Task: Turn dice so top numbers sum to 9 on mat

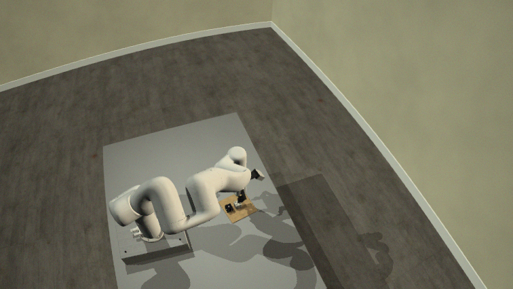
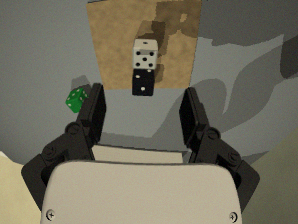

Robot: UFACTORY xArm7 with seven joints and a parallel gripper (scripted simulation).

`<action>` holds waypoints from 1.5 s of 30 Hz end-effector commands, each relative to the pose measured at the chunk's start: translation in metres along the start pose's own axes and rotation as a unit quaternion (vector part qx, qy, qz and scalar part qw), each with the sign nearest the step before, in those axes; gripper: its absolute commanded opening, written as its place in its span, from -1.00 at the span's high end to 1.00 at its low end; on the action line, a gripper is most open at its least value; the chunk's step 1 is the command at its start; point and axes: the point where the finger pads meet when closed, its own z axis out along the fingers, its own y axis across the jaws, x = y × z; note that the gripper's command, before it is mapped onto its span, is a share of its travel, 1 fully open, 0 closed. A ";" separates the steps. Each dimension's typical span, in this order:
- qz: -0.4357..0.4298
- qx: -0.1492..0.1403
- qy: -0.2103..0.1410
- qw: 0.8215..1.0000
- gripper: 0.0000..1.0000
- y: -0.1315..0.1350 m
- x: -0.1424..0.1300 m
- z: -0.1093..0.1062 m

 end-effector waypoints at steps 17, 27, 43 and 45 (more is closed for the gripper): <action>-0.002 0.000 0.002 1.000 -1.00 -0.002 0.001 -0.001; -0.142 0.000 0.003 0.990 -1.00 -0.093 -0.068 0.005; -0.179 0.000 0.002 0.984 0.05 -0.113 -0.090 0.007; -0.179 0.000 0.002 0.984 0.05 -0.113 -0.090 0.007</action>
